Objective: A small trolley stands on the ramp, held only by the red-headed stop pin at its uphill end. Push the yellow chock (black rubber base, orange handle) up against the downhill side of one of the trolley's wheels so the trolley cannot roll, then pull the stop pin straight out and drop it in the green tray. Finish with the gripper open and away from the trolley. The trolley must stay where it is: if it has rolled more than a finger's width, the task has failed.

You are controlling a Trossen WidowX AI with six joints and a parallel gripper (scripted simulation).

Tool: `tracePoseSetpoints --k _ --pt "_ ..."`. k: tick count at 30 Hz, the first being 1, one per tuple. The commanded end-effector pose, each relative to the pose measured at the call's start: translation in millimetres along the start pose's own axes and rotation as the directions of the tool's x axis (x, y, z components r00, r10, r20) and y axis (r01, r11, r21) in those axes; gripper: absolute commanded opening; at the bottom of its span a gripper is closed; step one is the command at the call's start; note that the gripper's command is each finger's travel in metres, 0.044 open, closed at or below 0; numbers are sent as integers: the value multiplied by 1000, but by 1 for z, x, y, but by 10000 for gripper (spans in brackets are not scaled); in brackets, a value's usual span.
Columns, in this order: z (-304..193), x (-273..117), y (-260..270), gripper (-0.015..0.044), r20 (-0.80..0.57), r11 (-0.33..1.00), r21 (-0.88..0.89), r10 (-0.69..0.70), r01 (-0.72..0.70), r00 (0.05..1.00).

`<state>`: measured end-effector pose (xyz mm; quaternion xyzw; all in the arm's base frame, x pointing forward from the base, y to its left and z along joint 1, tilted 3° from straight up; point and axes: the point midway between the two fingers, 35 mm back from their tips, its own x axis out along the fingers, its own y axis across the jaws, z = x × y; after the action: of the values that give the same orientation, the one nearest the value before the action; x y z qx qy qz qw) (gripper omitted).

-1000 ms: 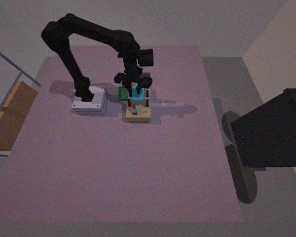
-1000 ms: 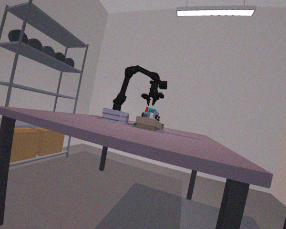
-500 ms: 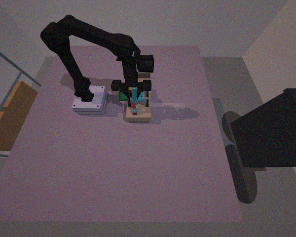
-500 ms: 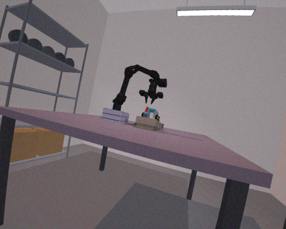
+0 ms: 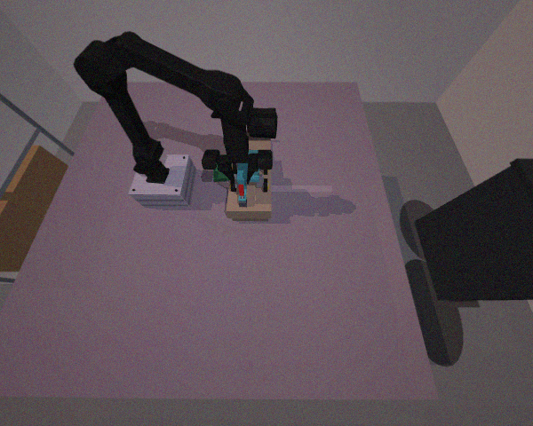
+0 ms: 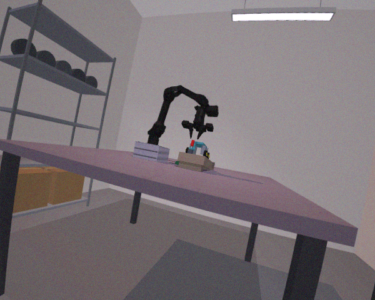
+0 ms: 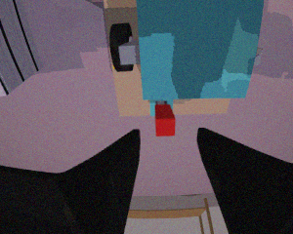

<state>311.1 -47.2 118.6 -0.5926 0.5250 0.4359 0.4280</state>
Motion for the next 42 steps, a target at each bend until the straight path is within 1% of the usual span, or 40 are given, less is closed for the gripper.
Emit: tracePoseSetpoints --k 1,10,38,42 --pt "0 7 1 190 -2 1000 -5 5 -5 1000" --pt "0 14 1 190 -3 1000 -5 5 -5 1000" --pt "0 52 2 190 -4 1000 -5 5 -5 1000" --pt "-1 48 0 85 -3 1000 0 0 0 1000"
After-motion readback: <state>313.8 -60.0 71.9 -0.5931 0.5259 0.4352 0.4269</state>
